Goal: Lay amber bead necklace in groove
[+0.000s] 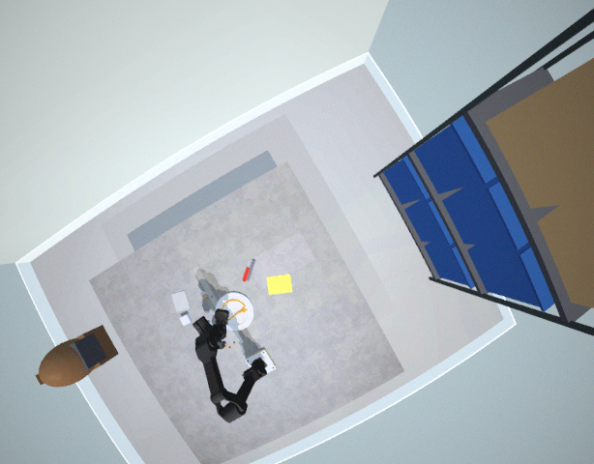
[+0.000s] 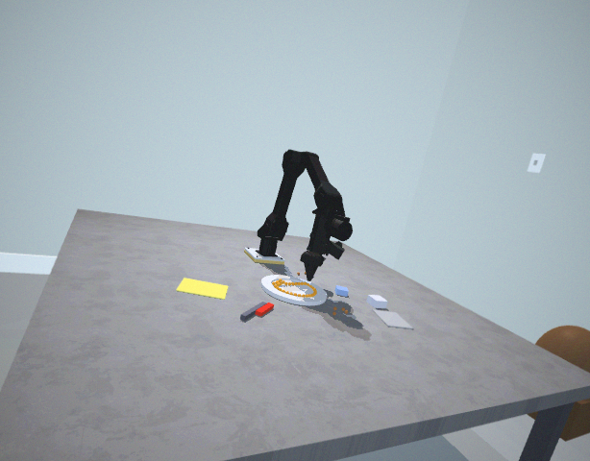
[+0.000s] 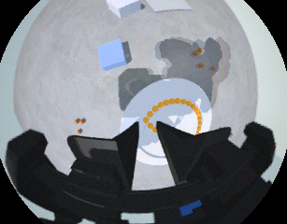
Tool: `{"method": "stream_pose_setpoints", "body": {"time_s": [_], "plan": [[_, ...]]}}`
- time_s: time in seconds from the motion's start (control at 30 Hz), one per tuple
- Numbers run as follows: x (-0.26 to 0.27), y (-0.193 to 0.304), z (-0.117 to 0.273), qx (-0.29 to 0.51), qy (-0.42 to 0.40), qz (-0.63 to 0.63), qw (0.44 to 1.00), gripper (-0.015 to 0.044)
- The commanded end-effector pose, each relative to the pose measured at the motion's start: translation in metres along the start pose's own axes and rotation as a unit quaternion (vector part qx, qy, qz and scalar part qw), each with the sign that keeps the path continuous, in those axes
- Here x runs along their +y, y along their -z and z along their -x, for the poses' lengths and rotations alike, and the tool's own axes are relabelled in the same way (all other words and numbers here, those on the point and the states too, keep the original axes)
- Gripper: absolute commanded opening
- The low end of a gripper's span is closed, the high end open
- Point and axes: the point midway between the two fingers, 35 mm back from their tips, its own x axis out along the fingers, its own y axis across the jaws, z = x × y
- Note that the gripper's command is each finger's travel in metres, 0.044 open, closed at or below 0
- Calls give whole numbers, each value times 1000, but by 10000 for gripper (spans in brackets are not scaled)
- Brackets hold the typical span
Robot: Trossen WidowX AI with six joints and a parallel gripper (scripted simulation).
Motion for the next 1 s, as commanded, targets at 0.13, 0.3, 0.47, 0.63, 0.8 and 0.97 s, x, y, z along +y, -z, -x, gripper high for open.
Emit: {"method": "stream_pose_setpoints", "body": {"time_s": [0.13,0.3,0.47,0.63,0.8,0.97], "plan": [[1,1,-15,3,-2,2,1000,120],[1,1,-17,3,-2,3,1000,120],[1,1,-15,2,-2,1,1000,0],[1,1,-15,2,-2,1,1000,0],[1,1,-15,2,-2,1,1000,0],[1,1,-15,2,-2,1,1000,0]]}}
